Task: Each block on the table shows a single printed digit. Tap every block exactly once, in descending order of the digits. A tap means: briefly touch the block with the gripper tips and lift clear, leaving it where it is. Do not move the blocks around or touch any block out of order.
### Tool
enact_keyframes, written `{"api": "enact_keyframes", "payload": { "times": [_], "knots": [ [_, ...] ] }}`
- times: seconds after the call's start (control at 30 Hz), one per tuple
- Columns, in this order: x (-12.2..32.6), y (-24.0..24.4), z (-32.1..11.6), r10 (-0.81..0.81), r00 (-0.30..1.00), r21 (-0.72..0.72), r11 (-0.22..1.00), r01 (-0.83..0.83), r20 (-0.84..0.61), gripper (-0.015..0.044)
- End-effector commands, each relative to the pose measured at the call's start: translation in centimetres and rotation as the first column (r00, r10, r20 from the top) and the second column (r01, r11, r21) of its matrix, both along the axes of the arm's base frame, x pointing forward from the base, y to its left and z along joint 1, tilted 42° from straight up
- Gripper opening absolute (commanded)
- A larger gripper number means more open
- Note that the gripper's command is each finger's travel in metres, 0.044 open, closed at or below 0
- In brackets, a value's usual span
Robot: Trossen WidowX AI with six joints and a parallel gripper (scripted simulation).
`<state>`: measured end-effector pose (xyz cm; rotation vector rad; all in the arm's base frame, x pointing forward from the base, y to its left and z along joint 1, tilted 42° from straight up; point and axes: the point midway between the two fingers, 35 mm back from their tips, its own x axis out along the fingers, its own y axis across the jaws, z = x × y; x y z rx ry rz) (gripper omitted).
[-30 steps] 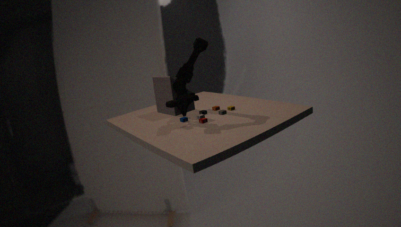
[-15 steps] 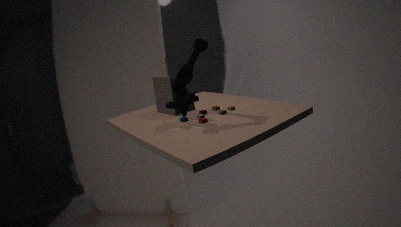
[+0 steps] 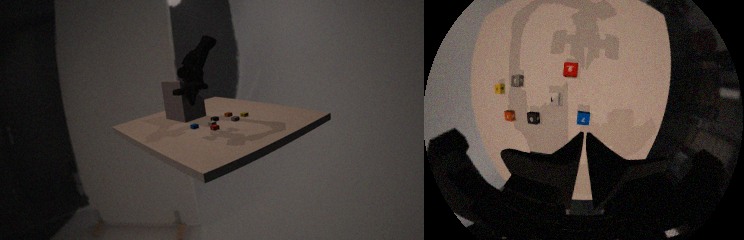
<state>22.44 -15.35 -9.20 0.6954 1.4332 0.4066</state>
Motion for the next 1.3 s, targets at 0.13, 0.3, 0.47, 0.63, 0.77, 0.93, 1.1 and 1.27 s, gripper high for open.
{"api": "enact_keyframes", "payload": {
  "times": [0.13, 0.3, 0.47, 0.63, 0.77, 0.93, 1.1, 1.27],
  "knots": [
    [4.2, 2.8, 4.6, 0.006, 1.0, -0.026, 1.0, -0.007, -0.023, 0.002],
    [8.2, 7.9, 9.7, -0.001, 1.0, -0.038, 0.999, 0.0, -0.018, 0.002],
    [10.3, 14.4, 15.2, 0.002, 1.0, -0.016, 1.0, -0.002, -0.009, 0.002],
    [10.3, 20.4, 19.9, 0.016, 1.0, 0.027, 1.0, -0.016, -0.006, 0.002],
    [10.2, 20.6, 20.0, 0.016, 1.0, 0.028, 0.999, -0.016, -0.006, 0.002],
    [11.0, 23.9, 16.2, 0.016, 1.0, 0.027, 0.999, -0.016, -0.006, 0.002],
    [11.0, 26.0, 14.1, 0.016, 1.0, 0.032, 0.999, -0.016, -0.006, 0.002],
    [11.1, 26.2, 13.9, 0.016, 1.0, 0.032, 0.999, -0.016, -0.006, 0.002]
  ]
}}
